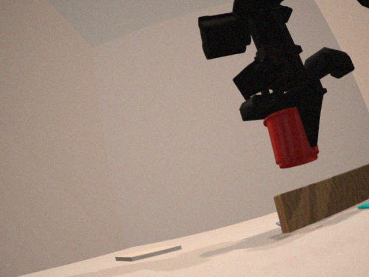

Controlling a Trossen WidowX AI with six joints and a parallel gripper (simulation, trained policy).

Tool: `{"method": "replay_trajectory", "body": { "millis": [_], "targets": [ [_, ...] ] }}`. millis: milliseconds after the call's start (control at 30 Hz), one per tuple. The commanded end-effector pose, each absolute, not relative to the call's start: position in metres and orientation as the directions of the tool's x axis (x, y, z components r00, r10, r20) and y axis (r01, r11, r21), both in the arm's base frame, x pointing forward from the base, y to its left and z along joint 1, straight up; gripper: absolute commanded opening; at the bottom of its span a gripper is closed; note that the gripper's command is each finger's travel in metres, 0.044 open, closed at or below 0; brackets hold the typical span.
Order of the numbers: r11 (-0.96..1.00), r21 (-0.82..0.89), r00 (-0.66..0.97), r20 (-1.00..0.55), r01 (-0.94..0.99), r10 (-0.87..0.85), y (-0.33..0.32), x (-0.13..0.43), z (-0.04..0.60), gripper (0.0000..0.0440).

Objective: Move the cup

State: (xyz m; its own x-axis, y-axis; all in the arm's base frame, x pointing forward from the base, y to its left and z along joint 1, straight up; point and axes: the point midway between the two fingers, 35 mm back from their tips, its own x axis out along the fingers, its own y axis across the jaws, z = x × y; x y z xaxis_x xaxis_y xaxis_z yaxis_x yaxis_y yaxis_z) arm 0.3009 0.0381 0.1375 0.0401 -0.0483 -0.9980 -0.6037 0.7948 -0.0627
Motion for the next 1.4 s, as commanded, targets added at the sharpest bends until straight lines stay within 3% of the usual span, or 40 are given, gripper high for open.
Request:
{"method": "replay_trajectory", "body": {
  "millis": [0,767,1367],
  "targets": [
    [0.789,-0.063,0.049,-0.998,-0.611,-0.041,0.047,0.299,0.138,0.0000],
    [0.727,-0.078,0.098,-0.995,-0.683,-0.015,0.111,0.271,0.127,0.0000],
    [0.724,-0.084,0.101,-0.995,-0.685,-0.020,0.122,0.241,0.087,0.0000]
  ]
}}
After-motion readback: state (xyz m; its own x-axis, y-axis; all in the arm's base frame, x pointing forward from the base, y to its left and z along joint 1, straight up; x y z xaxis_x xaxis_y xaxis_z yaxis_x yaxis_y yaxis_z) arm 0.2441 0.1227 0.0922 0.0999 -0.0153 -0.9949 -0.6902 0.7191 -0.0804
